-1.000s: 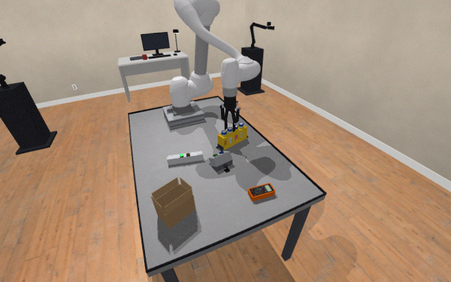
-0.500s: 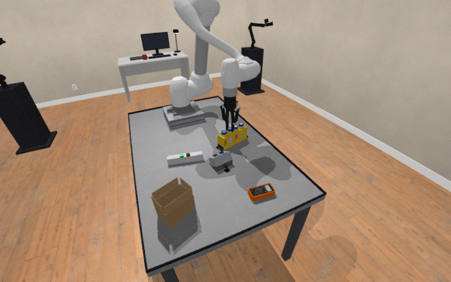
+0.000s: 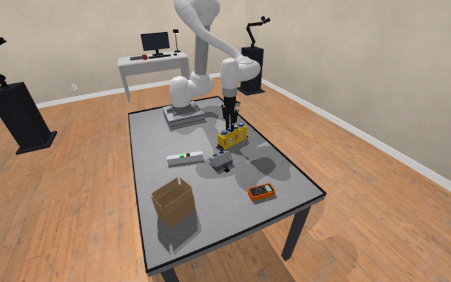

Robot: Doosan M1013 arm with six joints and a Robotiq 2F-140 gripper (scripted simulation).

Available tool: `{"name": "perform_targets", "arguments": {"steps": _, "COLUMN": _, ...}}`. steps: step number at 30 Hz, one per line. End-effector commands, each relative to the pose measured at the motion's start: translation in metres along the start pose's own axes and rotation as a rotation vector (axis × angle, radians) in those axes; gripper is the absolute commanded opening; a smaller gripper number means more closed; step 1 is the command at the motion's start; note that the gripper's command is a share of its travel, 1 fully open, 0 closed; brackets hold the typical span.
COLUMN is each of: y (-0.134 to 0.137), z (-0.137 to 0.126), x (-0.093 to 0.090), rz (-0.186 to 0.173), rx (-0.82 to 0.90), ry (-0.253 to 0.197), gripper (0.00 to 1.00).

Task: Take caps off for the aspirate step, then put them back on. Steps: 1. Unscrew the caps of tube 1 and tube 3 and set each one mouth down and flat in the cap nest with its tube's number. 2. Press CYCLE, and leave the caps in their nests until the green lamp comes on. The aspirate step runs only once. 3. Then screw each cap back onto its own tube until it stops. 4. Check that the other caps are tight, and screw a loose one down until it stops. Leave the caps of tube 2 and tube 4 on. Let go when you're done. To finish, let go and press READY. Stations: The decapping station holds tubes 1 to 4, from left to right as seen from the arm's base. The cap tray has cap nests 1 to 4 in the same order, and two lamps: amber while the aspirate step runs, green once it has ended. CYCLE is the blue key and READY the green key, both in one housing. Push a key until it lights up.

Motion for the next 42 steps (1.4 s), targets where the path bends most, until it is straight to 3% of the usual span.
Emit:
{"name": "perform_targets", "arguments": {"steps": 1, "y": 0.0006, "z": 0.0004, "x": 0.0006, "rz": 0.000, "rx": -0.145, "ry": -0.006, "gripper": 0.30}}
{"name": "perform_targets", "arguments": {"steps": 14, "y": 0.0006, "z": 0.0004, "x": 0.0005, "rz": -0.001, "rx": -0.497, "ry": -0.006, "gripper": 0.30}}
{"name": "perform_targets", "arguments": {"steps": 18, "y": 0.0006, "z": 0.0004, "x": 0.0004, "rz": -0.001, "rx": -0.497, "ry": -0.006, "gripper": 0.30}}
{"name": "perform_targets", "arguments": {"steps": 19, "y": 0.0005, "z": 0.0004, "x": -0.0005, "rz": -0.001, "rx": -0.497, "ry": -0.006, "gripper": 0.41}}
{"name": "perform_targets", "arguments": {"steps": 31, "y": 0.0006, "z": 0.0004, "x": -0.0004, "rz": -0.001, "rx": -0.497, "ry": -0.006, "gripper": 0.41}}
{"name": "perform_targets", "arguments": {"steps": 42, "y": 0.0006, "z": 0.0005, "x": 0.0005, "rz": 0.000, "rx": -0.057, "ry": -0.006, "gripper": 0.41}}
Point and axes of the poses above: the point where the finger pads meet when closed, its own x axis back along the fingers, its own y axis across the jaws, z = x × y, the point moved 7 cm from there along x, back along the fingers, and after that the axes turned 9 degrees about x, right-handed, at the moved point
